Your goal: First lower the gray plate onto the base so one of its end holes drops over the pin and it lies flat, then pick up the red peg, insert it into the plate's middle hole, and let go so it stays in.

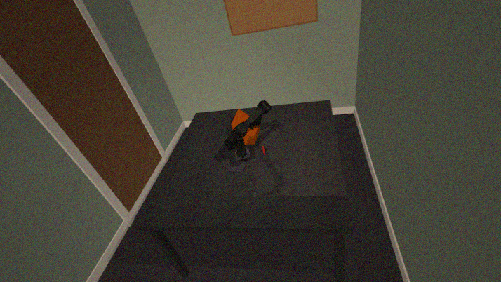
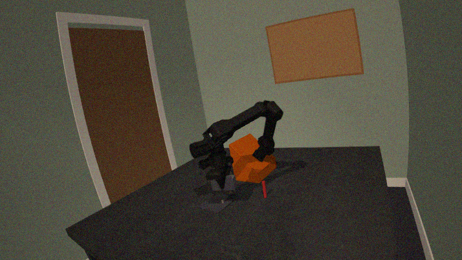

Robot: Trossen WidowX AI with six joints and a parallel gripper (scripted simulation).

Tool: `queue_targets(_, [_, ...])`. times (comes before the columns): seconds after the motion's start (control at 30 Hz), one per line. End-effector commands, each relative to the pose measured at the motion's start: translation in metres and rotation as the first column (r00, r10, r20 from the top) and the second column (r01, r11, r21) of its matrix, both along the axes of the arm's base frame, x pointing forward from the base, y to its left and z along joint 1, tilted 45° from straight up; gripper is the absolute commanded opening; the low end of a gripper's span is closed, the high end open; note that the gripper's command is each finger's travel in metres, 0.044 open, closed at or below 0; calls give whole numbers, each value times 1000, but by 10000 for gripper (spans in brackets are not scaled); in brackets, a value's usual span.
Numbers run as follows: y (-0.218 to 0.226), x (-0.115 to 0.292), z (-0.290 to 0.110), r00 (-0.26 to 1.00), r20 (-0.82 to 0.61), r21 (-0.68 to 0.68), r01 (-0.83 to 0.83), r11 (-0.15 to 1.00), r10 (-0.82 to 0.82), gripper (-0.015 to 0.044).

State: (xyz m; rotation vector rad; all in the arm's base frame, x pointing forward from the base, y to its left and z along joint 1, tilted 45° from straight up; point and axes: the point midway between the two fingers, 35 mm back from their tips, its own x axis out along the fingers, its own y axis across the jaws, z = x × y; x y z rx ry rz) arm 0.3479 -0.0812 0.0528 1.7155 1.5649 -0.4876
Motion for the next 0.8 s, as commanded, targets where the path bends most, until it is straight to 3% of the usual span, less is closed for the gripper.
queue_targets(0.0, [-3,-1,-13,1000,-4,-1,-3,1000,3,0])
queue_targets(0.77, [-19,-5,-77,1000,-14,2,8,1000,-8,0])
